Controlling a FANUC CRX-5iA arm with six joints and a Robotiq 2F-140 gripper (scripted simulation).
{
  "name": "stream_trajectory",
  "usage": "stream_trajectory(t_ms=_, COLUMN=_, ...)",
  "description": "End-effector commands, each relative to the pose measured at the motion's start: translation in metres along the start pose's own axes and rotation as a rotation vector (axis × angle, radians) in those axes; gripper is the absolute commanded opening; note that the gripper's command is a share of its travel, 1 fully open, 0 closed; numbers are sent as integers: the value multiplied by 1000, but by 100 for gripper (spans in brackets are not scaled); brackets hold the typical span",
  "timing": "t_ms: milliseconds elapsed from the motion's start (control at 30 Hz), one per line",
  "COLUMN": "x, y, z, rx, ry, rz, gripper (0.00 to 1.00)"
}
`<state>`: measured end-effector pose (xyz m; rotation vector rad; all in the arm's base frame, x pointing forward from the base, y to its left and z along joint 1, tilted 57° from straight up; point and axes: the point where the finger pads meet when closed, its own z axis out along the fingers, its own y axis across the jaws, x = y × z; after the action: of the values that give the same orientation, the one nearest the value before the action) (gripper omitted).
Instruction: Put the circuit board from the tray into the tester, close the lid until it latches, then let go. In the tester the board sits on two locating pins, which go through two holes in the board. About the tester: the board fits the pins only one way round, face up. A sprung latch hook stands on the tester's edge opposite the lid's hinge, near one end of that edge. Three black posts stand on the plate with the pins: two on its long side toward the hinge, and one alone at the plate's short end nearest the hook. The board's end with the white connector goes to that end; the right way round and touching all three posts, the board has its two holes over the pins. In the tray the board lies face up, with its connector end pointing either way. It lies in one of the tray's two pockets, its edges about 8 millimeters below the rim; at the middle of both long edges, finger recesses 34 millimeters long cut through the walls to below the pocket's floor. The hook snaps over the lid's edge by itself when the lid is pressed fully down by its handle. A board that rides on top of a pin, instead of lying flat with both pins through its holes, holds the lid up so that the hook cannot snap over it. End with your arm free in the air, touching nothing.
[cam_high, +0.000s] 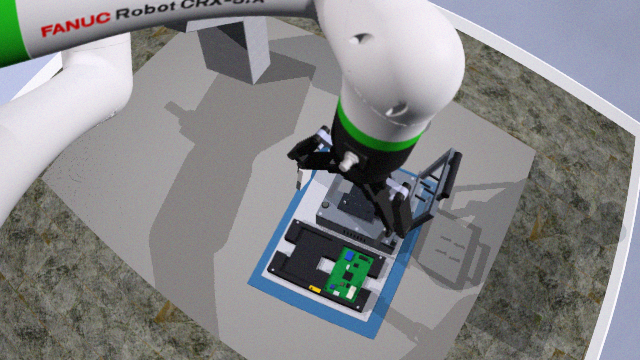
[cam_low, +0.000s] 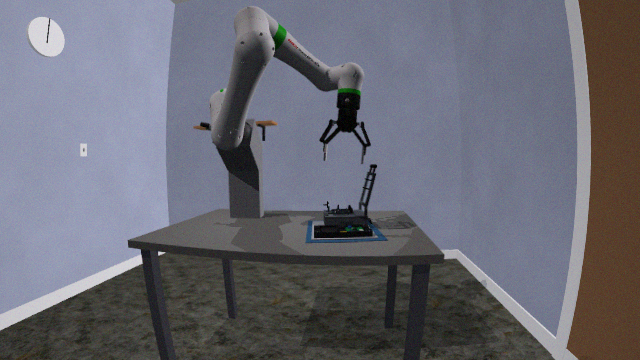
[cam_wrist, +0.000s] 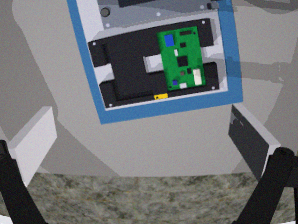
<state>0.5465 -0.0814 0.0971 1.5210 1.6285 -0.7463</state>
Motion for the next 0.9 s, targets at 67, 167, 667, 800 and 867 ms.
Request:
stream_trajectory(t_ms=67, x=-8, y=34, z=-33, rx=-93, ry=25, rz=-162, gripper=100)
stream_trajectory(t_ms=167, x=-10, y=40, z=-41, rx=-114, ry=26, rz=-196, gripper=100)
stream_trajectory(t_ms=667, x=-10, y=41, z=-42, rx=-115, ry=26, rz=-198, gripper=58)
stream_trajectory(t_ms=800, x=-10, y=41, z=-42, rx=-115, ry=26, rz=-198, gripper=58)
stream_trajectory(t_ms=867, x=-10, y=41, z=-42, rx=-115, ry=26, rz=-198, gripper=58)
